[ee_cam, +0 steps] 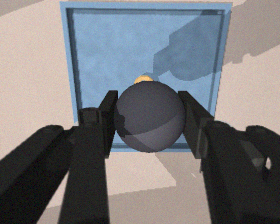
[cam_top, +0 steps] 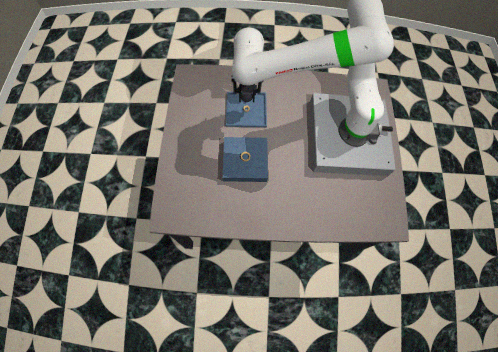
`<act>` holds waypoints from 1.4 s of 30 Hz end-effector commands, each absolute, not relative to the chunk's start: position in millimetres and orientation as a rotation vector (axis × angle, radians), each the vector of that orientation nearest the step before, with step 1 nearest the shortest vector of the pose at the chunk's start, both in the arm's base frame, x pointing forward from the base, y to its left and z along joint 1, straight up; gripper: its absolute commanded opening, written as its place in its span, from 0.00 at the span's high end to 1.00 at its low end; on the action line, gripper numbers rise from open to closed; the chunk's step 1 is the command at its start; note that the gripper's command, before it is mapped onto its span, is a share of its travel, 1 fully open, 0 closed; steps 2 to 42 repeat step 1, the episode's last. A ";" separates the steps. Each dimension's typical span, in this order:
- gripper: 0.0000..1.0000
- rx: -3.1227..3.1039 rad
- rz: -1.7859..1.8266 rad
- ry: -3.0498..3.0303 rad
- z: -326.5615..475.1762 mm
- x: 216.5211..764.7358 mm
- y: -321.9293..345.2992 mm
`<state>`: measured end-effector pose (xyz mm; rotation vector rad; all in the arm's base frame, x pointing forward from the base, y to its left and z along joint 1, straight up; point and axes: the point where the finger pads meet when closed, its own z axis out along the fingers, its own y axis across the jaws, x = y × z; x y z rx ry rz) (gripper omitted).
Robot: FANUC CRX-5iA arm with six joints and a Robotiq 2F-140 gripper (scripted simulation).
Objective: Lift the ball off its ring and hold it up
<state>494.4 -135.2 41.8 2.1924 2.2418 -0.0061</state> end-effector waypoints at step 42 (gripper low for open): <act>0.90 2.191 -0.005 2.241 42.7 495.0 -135.4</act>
